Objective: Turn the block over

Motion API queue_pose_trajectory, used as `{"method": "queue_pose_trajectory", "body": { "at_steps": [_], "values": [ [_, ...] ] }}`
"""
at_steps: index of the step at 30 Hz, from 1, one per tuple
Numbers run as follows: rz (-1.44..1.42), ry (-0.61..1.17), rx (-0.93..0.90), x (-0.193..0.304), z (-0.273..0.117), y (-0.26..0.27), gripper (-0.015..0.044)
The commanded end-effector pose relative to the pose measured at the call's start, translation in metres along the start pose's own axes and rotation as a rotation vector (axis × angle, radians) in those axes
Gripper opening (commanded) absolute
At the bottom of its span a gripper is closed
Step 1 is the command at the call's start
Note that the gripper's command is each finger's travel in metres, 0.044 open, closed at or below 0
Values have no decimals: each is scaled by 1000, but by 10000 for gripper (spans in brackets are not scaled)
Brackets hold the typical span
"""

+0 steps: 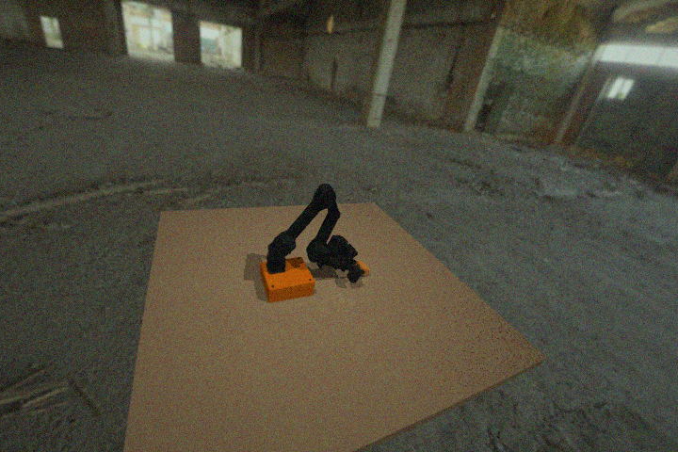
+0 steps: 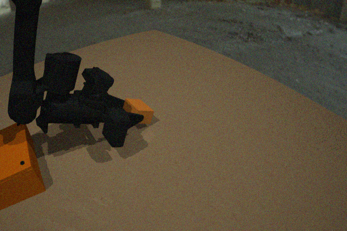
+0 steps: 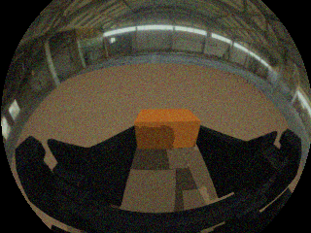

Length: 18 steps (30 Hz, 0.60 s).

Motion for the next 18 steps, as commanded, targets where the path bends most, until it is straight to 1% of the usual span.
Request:
{"method": "queue_pose_trajectory", "body": {
  "at_steps": [1, 8, 18],
  "values": [
    [3, -4, -3, 0, 0, 0, 263],
    [3, -4, -3, 0, 0, 0, 440],
    [3, -4, -3, 0, 0, 0, 440]
  ]
}}
Point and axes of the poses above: the point midway between the two fingers, 35 mm back from their tips, its own z axis out along the fingers, its own y axis across the jaws, x = y × z, the point moved 6 cm from there along -z, back along the fingers, and after that the axes turned 14 degrees about -z, right-handed, at the moved point
